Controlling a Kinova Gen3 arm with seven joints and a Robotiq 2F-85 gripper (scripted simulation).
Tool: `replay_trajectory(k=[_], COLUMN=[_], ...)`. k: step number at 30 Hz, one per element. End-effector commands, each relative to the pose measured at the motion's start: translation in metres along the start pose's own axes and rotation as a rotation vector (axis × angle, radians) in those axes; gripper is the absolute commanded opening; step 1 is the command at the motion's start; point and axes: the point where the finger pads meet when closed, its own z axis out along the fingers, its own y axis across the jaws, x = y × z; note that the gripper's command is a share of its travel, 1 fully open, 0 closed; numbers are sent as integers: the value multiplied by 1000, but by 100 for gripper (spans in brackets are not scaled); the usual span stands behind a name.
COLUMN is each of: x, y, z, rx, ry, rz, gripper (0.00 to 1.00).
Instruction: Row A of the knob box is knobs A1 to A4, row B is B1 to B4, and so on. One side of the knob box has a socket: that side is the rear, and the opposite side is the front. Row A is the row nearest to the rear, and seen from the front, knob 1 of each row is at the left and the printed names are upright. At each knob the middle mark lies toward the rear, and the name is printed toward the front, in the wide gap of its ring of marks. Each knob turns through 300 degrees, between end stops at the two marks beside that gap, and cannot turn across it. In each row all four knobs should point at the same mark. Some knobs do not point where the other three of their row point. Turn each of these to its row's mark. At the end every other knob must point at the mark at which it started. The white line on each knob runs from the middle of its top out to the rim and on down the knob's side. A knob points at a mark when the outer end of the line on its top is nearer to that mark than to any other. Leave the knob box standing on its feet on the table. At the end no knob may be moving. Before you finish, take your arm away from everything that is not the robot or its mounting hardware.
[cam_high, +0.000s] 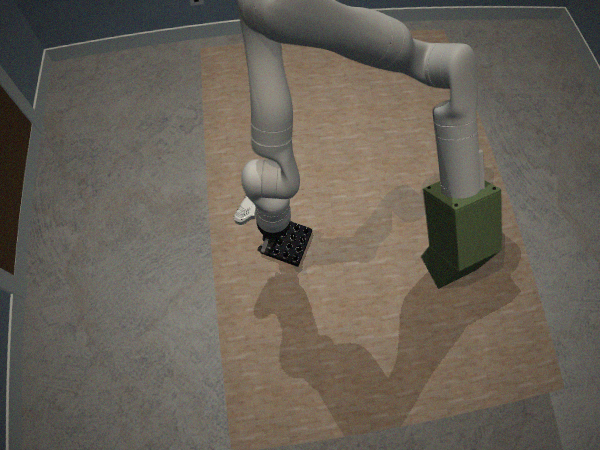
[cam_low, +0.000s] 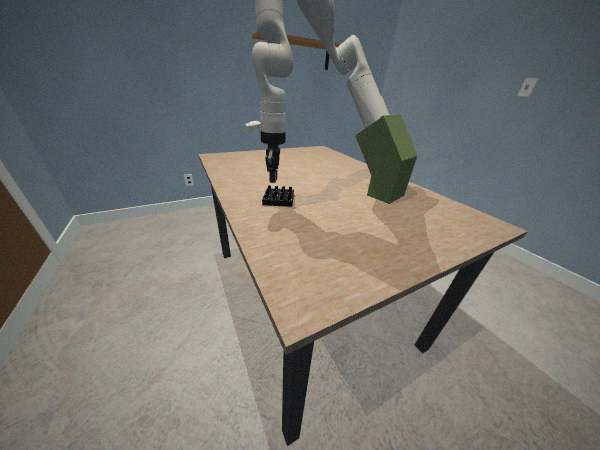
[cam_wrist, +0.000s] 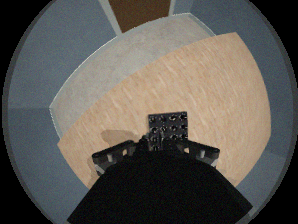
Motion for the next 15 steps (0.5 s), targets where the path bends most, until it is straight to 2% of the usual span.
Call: replay_trajectory(k=[1, 15], x=[0, 0], y=[-1, -1], z=[-1, 4], rx=[1, -2], ry=[1, -6], rz=[0, -2], gripper=[19, 19])
